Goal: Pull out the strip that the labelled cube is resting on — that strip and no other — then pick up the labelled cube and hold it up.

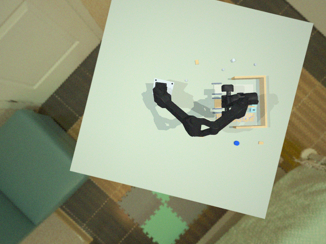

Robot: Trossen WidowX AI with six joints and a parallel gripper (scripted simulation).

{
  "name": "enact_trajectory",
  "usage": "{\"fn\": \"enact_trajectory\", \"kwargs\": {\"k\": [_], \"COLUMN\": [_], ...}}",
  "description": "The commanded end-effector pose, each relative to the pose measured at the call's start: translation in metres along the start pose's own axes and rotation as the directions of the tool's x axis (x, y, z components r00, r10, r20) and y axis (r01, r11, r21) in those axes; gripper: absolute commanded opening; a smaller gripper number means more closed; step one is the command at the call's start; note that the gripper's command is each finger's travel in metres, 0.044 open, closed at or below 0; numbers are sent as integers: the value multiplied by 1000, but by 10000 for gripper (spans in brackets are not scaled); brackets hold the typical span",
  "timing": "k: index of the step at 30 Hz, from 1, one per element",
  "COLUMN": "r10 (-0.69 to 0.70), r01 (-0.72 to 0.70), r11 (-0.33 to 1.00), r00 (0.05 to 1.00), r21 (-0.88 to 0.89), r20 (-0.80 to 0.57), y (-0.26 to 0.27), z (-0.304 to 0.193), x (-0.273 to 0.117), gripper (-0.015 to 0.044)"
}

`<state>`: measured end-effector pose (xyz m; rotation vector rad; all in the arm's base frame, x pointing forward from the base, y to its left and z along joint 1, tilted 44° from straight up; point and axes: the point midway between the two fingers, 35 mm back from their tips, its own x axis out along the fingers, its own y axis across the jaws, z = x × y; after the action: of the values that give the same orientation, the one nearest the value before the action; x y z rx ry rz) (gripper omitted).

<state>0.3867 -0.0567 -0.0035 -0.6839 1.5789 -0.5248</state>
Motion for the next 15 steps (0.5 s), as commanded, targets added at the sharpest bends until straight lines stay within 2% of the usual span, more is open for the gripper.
{"fn": "enact_trajectory", "kwargs": {"k": [1, 15], "r10": [2, 1], "r01": [-2, -1], "r11": [1000, 1000], "r00": [1000, 1000], "r21": [-5, -5], "r20": [-6, -6], "y": [0, -1], "z": [-1, -1], "x": [10, 33], "gripper": [0, 0]}}
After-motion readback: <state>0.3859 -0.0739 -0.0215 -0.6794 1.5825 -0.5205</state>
